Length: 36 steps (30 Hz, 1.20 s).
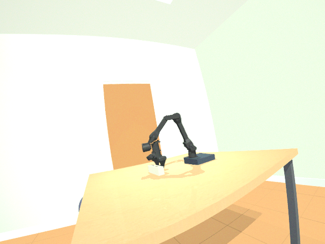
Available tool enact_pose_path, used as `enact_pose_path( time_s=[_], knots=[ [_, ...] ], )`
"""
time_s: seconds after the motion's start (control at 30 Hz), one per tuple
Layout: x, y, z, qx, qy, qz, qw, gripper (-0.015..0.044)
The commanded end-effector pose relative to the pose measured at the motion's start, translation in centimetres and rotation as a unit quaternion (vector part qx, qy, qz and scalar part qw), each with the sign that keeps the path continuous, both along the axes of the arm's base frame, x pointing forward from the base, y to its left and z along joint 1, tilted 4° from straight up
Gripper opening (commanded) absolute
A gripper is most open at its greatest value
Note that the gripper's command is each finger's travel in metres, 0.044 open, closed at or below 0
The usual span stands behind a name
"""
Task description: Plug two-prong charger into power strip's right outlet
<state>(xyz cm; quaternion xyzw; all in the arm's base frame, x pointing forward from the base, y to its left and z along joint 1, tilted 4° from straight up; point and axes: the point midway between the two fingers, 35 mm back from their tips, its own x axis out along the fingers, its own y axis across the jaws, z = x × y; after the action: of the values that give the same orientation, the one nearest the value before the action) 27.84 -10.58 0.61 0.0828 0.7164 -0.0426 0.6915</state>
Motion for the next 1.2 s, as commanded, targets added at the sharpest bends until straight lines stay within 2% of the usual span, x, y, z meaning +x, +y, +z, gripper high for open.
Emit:
enact_pose_path(
  time_s=[0.0,1.17],
  knots=[
    [-0.2,0.1,-0.1,0.003,0.000,0.002,1.000,0.0440],
    [-4.4,0.7,-0.1,0.003,0.002,0.002,1.000,0.0440]
  ],
)
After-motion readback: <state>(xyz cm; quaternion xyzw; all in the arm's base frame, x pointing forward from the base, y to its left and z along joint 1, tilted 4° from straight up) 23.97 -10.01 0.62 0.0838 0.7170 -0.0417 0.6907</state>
